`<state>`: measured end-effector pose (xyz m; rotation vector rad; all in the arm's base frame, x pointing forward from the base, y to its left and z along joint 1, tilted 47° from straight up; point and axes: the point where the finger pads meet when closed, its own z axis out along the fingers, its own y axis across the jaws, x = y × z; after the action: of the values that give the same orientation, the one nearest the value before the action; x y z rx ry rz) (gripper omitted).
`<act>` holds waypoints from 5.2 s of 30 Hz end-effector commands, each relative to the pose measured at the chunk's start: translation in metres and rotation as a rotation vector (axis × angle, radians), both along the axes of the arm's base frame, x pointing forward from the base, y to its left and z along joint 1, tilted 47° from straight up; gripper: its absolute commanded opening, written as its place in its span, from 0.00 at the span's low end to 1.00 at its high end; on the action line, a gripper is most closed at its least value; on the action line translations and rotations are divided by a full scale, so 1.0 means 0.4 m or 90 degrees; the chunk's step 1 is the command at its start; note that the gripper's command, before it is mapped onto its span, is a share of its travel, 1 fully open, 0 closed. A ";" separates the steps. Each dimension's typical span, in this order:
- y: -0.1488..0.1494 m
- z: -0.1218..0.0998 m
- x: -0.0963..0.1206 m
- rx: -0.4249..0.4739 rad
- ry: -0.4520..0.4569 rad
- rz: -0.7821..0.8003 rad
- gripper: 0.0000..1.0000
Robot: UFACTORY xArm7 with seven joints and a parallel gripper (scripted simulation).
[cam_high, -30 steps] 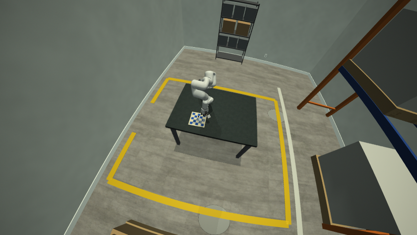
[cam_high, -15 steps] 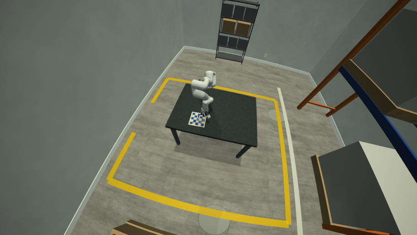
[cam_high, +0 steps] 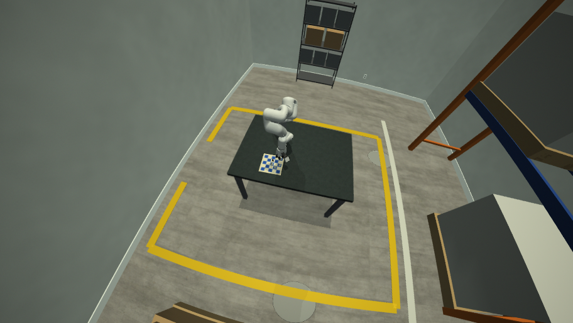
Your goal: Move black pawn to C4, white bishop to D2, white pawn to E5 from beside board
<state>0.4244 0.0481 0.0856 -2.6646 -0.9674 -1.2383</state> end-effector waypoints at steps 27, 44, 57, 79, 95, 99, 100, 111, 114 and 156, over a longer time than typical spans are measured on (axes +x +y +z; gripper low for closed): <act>-0.051 0.117 -0.116 0.000 0.001 0.000 0.34; -0.061 0.140 -0.139 0.000 0.001 0.000 0.34; -0.061 0.140 -0.139 0.000 0.001 0.000 1.00; -0.078 0.180 -0.178 0.000 0.001 0.000 1.00; -0.116 0.268 -0.265 0.000 0.001 0.000 1.00; -0.117 0.272 -0.269 0.000 0.001 0.000 1.00; -0.117 0.272 -0.269 0.000 0.001 0.000 1.00; -0.117 0.272 -0.269 0.000 0.001 0.000 1.00; -0.117 0.272 -0.269 0.000 0.001 0.000 1.00; -0.117 0.272 -0.269 0.000 0.001 0.000 1.00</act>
<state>0.3163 0.0017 0.1933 -2.6643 -0.9683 -1.2335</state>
